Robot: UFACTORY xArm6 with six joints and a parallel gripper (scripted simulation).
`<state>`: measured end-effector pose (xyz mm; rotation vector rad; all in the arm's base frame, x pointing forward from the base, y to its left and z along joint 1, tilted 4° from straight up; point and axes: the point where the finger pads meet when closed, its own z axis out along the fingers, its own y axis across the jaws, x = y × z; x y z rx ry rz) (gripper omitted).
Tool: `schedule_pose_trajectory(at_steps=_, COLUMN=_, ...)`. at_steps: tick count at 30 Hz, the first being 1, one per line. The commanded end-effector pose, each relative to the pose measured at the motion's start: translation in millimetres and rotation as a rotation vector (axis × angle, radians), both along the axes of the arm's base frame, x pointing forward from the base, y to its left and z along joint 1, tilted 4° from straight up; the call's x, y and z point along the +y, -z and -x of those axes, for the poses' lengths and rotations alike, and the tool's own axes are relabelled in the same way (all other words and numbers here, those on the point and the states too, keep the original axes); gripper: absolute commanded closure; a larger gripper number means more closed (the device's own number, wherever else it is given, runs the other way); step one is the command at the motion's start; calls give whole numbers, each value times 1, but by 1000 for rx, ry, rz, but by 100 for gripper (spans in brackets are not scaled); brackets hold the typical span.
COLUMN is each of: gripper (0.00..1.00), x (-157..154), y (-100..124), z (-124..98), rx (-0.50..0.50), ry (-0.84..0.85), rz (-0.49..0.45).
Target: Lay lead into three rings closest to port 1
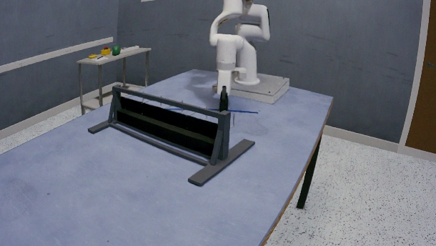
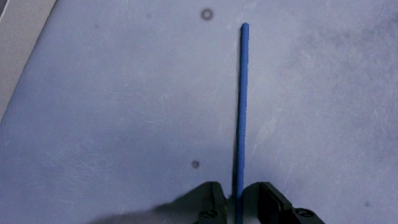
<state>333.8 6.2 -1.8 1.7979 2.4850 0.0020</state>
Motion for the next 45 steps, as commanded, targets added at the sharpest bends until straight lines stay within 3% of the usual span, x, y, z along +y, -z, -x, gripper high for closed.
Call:
schedule_pose_trajectory(at_steps=1, gripper=67, x=0, y=0, z=-1, rx=-3, ry=0, rz=0)
schedule_pose_trajectory(at_steps=24, gripper=67, x=0, y=0, z=-1, rx=-3, ry=0, rz=0)
schedule_pose_trajectory(at_steps=25, gripper=100, x=0, y=0, z=-1, rx=-3, ry=0, rz=0)
schedule_pose_trajectory(at_steps=45, gripper=100, x=0, y=0, z=-1, rx=-3, ry=0, rz=0)
